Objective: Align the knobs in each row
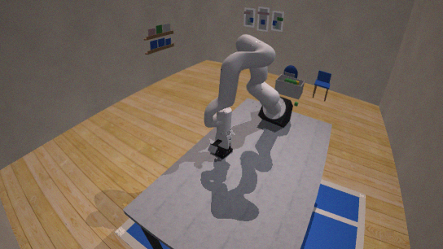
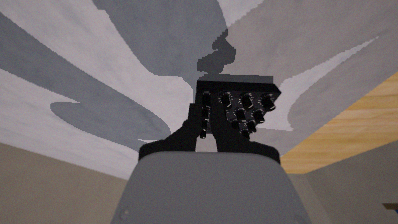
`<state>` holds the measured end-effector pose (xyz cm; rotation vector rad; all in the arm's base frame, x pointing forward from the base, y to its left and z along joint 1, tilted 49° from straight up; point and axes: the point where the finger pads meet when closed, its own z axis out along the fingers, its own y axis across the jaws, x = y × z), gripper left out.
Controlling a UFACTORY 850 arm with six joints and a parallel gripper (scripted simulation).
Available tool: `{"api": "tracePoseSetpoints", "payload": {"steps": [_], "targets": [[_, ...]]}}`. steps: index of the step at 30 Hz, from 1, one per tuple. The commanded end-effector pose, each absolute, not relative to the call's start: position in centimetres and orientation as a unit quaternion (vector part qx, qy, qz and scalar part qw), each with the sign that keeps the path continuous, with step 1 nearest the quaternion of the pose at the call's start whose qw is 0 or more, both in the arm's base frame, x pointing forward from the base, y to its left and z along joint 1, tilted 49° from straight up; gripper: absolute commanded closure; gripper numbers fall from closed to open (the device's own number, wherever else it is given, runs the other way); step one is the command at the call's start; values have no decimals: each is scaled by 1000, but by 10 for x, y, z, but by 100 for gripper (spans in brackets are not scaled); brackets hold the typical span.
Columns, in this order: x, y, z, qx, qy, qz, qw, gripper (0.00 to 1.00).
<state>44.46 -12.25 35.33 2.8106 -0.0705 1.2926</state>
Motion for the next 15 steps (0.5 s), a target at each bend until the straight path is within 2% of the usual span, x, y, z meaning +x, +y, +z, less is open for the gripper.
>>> {"api": "tracePoseSetpoints", "payload": {"steps": [1, 15], "targets": [[445, -123, 354, 908, -12, 418, 29, 92], [445, -123, 354, 907, 50, 415, 57, 92]]}}
